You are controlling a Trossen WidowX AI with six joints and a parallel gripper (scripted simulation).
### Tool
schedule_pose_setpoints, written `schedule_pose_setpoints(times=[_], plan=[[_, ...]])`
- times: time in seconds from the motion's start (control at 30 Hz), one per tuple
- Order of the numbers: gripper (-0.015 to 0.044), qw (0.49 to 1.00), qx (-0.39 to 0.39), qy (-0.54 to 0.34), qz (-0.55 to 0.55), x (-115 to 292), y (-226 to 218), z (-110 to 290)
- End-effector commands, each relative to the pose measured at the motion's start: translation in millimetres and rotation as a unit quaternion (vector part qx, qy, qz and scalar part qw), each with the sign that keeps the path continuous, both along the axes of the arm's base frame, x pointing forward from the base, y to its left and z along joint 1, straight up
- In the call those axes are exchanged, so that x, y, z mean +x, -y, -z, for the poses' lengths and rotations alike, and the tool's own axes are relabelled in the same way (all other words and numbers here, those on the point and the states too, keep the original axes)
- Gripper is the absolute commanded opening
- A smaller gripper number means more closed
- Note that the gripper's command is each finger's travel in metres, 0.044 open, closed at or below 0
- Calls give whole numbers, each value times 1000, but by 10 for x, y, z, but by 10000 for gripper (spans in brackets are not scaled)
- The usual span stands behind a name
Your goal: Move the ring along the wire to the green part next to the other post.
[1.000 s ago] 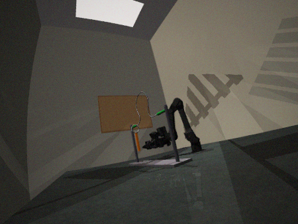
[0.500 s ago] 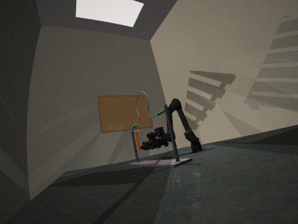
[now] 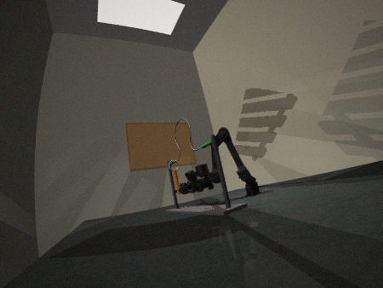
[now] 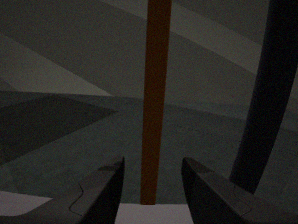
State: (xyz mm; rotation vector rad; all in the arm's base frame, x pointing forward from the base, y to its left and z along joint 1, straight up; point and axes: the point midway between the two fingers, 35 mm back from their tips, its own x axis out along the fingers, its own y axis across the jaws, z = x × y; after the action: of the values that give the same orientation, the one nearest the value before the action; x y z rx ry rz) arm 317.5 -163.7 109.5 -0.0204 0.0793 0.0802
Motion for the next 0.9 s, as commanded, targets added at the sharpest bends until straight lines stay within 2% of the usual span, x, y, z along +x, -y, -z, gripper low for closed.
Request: schedule_pose_setpoints(times=[0.0, 0.3, 0.87], plan=[[160, 1000, 1, 1, 2, 82, -3, -1], [160, 1000, 2, 3, 2, 212, -38, 9], [160, 1000, 2, 3, 2, 215, -39, 9]])
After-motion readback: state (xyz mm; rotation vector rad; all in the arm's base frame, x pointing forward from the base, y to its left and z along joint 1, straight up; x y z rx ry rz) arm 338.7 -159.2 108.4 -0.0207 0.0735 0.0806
